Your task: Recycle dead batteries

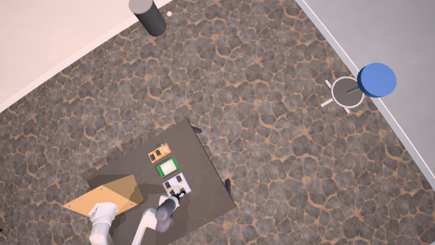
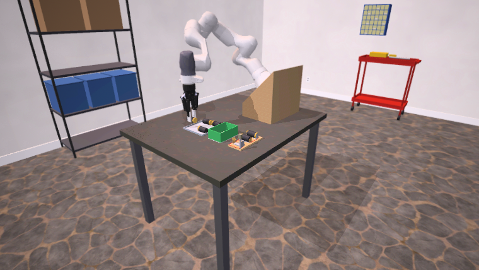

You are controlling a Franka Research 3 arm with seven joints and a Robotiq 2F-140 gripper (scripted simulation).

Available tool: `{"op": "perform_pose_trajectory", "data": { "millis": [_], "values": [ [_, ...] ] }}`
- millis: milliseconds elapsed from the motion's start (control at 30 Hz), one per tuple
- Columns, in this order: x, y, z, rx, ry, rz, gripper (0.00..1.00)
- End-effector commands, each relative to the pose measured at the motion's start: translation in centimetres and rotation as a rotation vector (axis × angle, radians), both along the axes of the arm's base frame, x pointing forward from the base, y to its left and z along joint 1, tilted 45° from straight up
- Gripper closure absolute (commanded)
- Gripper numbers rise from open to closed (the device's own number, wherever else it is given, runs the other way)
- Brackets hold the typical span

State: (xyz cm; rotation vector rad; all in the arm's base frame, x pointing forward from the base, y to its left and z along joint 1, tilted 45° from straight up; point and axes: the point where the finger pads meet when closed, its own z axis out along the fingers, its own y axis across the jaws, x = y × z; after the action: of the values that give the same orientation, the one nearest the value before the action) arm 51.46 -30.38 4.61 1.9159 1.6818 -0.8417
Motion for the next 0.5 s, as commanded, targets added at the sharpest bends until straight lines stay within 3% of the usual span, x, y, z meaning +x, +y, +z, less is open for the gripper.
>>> {"op": "perform_pose_trajectory", "data": {
  "millis": [0,467],
  "values": [
    [0.33,0.01,0.21,-0.005,-0.026,-0.016,0.84],
    [0.62,-0.11,0.27,-0.005,-0.026,-0.016,0.84]
  ]
}}
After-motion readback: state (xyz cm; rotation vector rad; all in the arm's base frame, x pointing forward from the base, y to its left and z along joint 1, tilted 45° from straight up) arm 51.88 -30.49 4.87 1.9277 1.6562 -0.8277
